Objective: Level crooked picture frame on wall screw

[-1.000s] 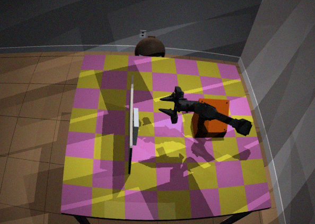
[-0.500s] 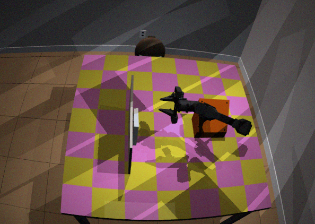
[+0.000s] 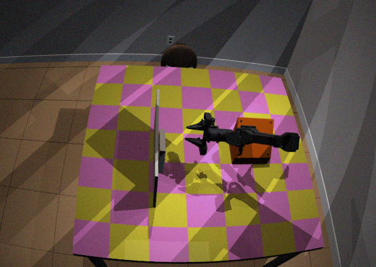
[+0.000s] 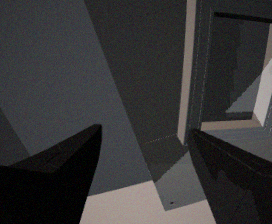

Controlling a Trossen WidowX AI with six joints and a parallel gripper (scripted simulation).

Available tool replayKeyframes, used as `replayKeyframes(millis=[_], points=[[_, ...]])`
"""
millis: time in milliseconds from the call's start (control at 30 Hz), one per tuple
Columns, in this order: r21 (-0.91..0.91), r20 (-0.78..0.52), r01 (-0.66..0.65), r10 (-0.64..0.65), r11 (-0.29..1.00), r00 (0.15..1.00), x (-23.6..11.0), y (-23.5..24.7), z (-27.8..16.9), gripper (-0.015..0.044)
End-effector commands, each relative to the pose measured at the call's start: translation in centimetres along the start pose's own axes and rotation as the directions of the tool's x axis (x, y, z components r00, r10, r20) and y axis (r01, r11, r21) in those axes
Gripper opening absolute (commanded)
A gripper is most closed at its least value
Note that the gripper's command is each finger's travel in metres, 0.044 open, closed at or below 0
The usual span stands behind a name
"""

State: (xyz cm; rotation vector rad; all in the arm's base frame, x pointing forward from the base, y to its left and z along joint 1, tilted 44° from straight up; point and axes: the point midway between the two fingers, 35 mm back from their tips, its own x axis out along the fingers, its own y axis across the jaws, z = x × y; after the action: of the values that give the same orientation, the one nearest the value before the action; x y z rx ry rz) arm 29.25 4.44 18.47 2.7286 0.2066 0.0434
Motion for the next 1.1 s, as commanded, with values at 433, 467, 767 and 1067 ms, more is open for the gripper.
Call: replayKeyframes(millis=[433, 467, 767, 1067], points=[[-0.063, 0.037, 0.004, -0.002, 0.998, 0.999, -2.0, -6.2, 2.2, 0.026], [-0.063, 0.037, 0.004, -0.002, 0.998, 0.999, -2.0, -6.2, 2.2, 0.026], [-0.064, 0.03, 0.005, -0.003, 0.998, 1.0, -1.0, -6.2, 1.9, 0.026], [-0.074, -0.01, 0.007, -0.008, 0.997, 1.0, 5.4, -6.2, 2.1, 0.026]])
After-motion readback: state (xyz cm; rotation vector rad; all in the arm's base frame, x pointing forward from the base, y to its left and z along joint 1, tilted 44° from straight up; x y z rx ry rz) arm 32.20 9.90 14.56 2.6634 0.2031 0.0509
